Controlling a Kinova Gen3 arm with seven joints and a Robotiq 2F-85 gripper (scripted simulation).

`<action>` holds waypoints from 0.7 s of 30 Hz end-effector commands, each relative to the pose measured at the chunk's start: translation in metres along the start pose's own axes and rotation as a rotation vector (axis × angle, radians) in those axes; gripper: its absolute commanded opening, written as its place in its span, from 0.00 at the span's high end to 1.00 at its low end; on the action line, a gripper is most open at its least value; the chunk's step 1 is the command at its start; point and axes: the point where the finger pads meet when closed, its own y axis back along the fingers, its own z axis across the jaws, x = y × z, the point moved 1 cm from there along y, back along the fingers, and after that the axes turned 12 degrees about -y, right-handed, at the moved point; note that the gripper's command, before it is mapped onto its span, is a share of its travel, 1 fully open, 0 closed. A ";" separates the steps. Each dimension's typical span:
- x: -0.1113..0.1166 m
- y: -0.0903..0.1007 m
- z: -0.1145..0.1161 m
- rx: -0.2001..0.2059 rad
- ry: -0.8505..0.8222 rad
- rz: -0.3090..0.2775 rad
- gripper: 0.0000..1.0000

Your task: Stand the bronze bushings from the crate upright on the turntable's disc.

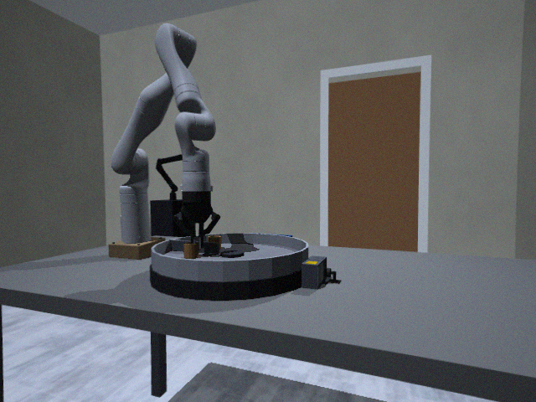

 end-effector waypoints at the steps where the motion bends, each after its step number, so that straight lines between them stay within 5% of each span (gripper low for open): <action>1: 0.000 0.001 0.000 -0.001 0.000 -0.001 1.00; 7: 0.000 0.001 0.000 -0.001 0.000 -0.001 1.00; 8: 0.000 0.001 0.000 -0.001 0.000 -0.001 0.86; 21: 0.000 0.001 0.000 -0.001 0.000 -0.001 0.86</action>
